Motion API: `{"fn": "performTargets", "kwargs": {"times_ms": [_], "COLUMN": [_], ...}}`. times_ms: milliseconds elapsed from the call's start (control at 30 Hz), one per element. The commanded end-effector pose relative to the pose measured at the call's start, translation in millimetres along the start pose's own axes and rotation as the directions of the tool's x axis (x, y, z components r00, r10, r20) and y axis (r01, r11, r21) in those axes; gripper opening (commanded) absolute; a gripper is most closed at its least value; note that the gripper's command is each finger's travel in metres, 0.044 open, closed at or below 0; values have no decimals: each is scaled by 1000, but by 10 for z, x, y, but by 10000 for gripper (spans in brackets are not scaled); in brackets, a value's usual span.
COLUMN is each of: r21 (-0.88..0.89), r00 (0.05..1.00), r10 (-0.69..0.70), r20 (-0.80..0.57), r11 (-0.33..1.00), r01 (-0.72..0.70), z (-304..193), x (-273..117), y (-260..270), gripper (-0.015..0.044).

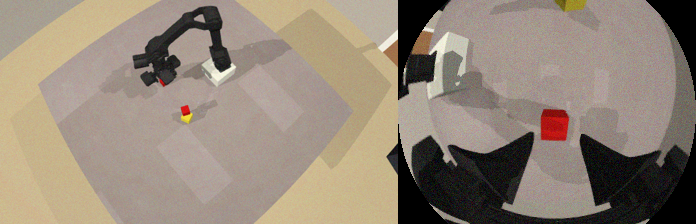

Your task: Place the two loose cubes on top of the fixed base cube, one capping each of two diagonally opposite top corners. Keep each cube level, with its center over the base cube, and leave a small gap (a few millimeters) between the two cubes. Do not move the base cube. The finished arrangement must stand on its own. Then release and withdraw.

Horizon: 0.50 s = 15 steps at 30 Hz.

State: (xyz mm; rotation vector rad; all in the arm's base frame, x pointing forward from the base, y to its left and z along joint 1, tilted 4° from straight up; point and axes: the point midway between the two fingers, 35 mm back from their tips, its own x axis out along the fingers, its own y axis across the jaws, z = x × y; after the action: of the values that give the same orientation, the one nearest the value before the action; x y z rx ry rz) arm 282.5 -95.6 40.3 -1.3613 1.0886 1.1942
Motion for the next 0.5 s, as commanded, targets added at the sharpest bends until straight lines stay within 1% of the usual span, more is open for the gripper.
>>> {"fn": "performTargets", "kwargs": {"times_ms": [0,400,467], "r21": [-2,-2,-2], "r00": [1000,1000,1000], "r10": [14,14,14], "r20": [12,12,12], "r11": [1000,1000,1000], "r01": [-14,-14,-14], "z": [21,26,26], "x": [111,281,281], "y": [27,36,36], "gripper": [265,265,212]}}
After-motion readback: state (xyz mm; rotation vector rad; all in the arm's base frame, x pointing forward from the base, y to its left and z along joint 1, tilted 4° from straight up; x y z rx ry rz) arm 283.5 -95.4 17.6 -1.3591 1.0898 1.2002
